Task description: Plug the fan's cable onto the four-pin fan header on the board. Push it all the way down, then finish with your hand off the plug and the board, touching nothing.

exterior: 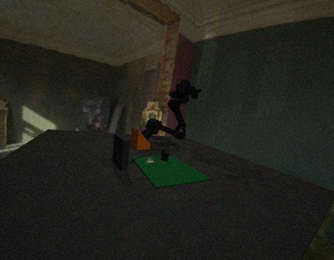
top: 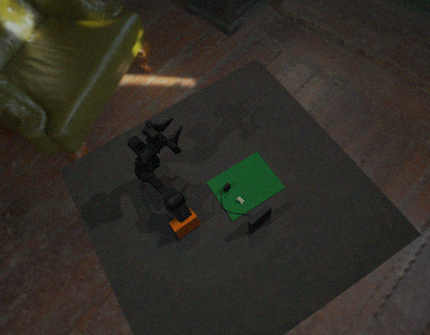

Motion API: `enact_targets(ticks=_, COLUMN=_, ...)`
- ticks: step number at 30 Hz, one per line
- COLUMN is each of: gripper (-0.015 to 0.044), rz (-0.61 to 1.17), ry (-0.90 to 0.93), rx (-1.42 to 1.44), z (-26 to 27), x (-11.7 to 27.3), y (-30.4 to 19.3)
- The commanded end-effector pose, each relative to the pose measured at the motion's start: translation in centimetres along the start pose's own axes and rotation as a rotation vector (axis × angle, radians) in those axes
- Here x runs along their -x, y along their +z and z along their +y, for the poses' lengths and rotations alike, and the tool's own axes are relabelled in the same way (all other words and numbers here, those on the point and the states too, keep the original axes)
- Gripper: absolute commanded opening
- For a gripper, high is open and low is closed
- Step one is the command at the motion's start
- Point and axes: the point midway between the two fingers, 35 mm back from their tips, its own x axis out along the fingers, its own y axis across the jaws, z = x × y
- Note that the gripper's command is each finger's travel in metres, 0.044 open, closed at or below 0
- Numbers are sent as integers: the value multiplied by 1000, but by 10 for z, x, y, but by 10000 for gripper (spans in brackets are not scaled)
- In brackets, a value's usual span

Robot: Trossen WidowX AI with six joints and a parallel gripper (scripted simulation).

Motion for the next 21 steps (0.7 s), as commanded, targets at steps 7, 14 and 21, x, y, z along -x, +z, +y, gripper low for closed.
enact_targets(ticks=7, gripper=440, rz=-32, ry=-18, rx=-10, z=-21, x=-10, y=22)
enact_targets(ticks=14, gripper=440, rz=35, ry=-196, rx=-24, z=-109, x=-49, y=41)
enact_targets(ticks=21, gripper=440, rz=192, ry=-314, rx=-8, z=-160, x=-69, y=19)
